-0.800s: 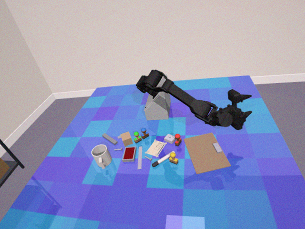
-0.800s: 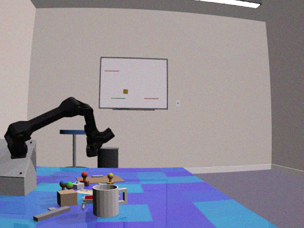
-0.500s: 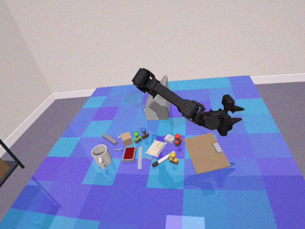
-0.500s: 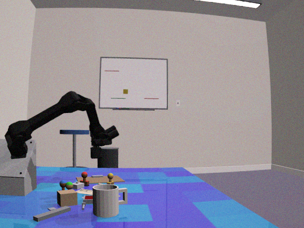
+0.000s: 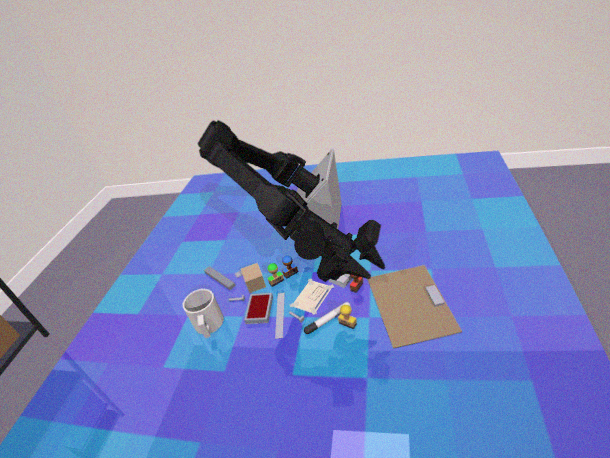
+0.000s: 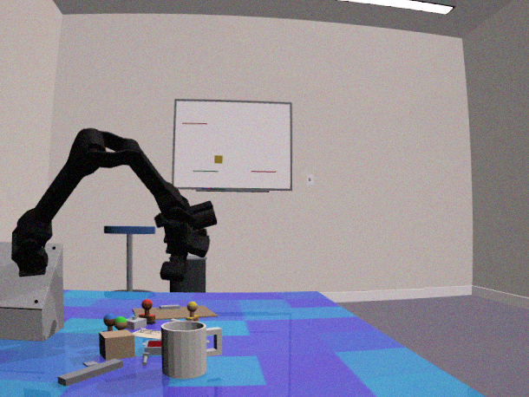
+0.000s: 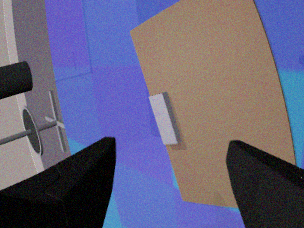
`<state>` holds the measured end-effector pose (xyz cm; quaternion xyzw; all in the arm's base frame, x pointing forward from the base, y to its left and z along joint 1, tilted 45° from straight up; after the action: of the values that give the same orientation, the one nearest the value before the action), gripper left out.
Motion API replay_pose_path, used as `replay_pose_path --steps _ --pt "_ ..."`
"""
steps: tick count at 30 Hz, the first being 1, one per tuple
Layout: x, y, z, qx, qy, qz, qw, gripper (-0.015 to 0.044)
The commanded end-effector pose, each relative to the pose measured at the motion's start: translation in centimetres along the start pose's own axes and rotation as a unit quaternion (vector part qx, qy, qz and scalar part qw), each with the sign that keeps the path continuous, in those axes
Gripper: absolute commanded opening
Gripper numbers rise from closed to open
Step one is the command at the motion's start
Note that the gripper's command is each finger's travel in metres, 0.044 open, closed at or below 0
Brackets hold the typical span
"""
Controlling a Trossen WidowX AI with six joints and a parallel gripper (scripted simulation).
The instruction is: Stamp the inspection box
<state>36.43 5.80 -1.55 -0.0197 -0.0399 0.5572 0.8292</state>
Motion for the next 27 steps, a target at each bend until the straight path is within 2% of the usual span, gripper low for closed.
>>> replay_pose_path --steps 1,7,14,27 --pt "-3.3 0.2 3.4 -0.030 0.073 -0.021 0.997 0.0224" --pt "-9.5 2.1 9.0 -0.072 0.211 -0.062 0.973 0.0224" --pt "-15.9 6.2 14.3 -0.102 0.366 -0.096 0.920 0.0224" --pt "-16.6 6.4 13.8 -0.104 0.379 -0.099 0.914 0.0224"
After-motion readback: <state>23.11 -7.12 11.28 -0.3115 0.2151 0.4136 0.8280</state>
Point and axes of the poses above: the point midway between the two fingers, 35 mm back from their tips, its own z axis back along the fingers, its own x axis across the jaws, y = z × x, the point moved 9 cm from there along z, back along the fingers, and after that the axes turned 4 degrees about -z, right-handed, at the moved point
